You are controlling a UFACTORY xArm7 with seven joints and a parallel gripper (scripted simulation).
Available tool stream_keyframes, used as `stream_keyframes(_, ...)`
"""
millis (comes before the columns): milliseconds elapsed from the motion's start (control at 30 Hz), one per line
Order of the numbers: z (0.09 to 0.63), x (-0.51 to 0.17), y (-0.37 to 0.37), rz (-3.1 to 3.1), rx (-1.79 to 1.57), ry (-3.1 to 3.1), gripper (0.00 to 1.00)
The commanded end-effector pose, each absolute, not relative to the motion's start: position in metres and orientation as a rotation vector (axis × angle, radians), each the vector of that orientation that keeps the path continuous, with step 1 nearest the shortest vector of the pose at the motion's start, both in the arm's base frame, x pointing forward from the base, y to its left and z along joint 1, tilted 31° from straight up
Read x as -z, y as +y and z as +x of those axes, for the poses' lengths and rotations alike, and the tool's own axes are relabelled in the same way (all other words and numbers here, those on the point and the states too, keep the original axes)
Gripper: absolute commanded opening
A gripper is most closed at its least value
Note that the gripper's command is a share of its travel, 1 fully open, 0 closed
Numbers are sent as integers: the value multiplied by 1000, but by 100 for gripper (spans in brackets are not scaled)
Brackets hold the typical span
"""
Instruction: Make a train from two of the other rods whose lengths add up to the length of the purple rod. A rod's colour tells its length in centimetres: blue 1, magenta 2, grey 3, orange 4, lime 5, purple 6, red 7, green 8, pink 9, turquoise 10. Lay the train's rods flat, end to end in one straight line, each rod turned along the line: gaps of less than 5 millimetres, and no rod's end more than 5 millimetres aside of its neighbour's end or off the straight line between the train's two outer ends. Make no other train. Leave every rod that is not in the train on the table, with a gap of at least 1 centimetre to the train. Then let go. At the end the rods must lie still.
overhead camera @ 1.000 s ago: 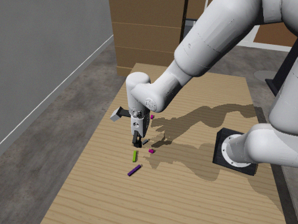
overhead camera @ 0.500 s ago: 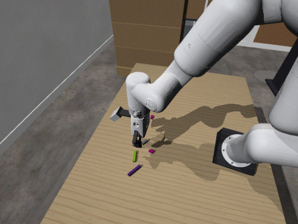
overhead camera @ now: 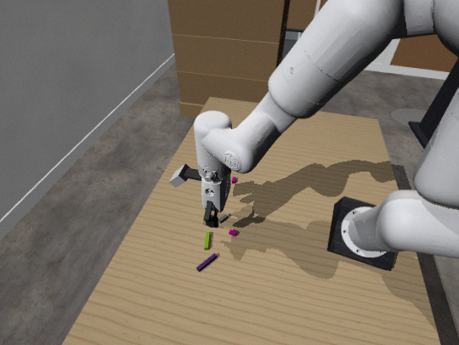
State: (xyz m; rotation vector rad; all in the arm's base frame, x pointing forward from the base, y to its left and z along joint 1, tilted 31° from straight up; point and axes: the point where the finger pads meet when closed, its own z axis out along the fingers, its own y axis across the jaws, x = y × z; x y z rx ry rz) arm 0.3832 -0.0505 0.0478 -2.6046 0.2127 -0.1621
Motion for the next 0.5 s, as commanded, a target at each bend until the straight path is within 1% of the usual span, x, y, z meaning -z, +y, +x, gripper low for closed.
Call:
stream_keyframes(0,384,-48,-52,-2606,166,215,100)
stream_keyframes(467,384,-48,-52,-2605,164,220,100)
